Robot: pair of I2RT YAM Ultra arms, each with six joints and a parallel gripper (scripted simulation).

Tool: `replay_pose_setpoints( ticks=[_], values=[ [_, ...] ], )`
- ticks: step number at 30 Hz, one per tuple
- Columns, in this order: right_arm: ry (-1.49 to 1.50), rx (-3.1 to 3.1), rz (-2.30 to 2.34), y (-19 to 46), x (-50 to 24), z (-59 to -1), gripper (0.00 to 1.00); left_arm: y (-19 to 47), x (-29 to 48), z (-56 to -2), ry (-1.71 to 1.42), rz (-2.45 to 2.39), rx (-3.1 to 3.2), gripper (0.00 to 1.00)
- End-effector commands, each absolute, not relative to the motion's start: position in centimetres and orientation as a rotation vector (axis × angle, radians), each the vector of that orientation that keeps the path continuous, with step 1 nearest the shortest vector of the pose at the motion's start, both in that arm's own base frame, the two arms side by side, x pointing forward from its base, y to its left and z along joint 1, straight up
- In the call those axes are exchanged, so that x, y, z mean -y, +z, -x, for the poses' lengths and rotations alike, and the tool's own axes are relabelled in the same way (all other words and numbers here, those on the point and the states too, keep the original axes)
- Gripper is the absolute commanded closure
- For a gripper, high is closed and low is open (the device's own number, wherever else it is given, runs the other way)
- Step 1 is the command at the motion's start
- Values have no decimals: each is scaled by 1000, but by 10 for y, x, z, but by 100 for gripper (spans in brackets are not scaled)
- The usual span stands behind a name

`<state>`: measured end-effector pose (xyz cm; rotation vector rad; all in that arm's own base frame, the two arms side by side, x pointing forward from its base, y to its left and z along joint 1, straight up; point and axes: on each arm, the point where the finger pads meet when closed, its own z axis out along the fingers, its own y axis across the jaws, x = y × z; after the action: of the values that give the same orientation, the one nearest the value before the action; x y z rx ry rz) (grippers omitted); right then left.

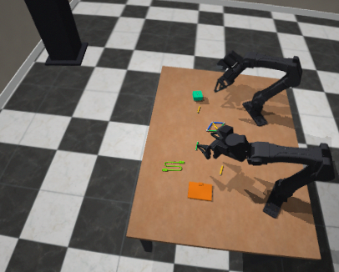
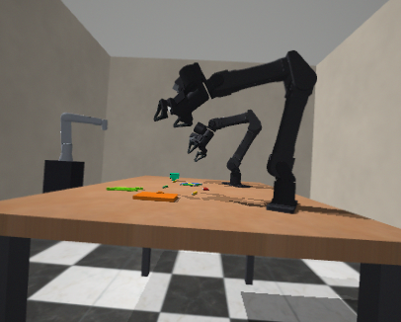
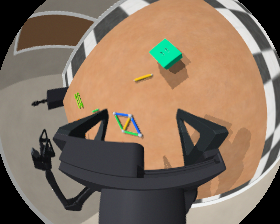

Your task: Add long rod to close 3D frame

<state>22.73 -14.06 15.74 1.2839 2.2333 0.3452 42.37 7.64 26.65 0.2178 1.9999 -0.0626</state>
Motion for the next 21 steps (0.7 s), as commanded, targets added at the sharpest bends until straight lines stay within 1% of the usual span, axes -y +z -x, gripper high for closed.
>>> replay_pose_setpoints(
  ticks=[1,7,12,21],
  values=[
    [190,-2280,-1009,157,129,-242,0,235,-73,-392,4,-93,-2140,0],
    [88,-2392,-600,141,79,-263,0,174,-53,-346,36,32,-2328,0],
    [35,-2453,-293,126,40,-278,0,135,-36,-319,43,96,-2440,0],
    [-2,-2493,-11,111,2,-288,0,105,-21,-301,36,104,-2527,0]
  ],
)
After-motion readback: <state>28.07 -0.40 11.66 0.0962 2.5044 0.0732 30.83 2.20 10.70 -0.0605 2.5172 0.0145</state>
